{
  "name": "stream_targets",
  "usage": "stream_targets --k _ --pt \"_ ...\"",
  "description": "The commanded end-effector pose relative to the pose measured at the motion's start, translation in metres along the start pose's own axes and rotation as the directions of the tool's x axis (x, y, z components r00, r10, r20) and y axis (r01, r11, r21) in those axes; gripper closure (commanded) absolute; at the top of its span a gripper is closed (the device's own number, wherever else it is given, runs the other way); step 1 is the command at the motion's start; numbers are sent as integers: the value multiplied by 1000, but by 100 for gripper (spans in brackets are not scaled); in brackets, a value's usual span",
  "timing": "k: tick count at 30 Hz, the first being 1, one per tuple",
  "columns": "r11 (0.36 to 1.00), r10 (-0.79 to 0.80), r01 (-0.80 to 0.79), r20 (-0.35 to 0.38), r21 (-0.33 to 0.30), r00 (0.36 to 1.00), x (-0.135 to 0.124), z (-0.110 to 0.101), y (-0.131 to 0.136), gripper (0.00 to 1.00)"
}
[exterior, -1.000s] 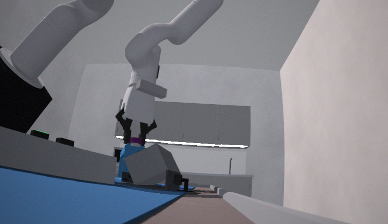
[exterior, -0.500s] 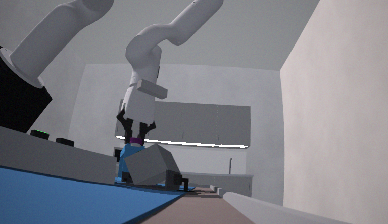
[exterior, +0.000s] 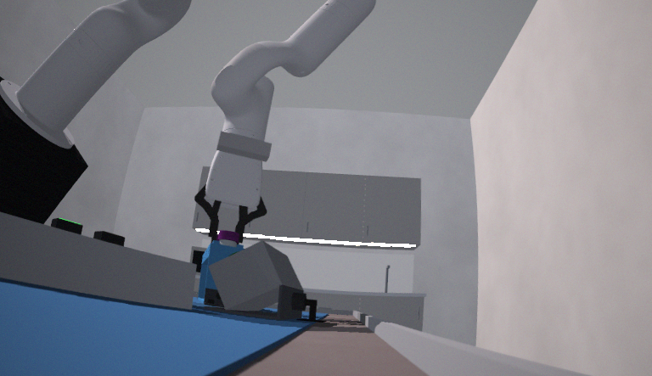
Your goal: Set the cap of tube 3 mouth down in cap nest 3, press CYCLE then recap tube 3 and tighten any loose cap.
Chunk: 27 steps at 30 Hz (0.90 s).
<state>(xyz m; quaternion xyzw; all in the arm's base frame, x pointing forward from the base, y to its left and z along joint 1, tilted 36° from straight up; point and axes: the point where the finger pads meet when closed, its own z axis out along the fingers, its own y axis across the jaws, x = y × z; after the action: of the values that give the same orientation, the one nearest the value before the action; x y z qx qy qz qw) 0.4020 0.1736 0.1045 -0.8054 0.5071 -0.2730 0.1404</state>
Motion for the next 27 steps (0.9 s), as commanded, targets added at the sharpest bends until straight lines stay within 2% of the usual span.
stream_targets --k 1,3,10,11,21,27 --pt "967 254 -254 17 17 967 0 0 0 100" --pt "942 334 -335 18 16 942 0 0 0 100" --pt "942 334 -335 18 16 942 0 0 0 100" --pt "942 334 -335 18 16 942 0 0 0 54" --pt "942 334 -335 17 15 942 0 0 0 54" --pt "942 334 -335 18 16 942 0 -12 0 54"
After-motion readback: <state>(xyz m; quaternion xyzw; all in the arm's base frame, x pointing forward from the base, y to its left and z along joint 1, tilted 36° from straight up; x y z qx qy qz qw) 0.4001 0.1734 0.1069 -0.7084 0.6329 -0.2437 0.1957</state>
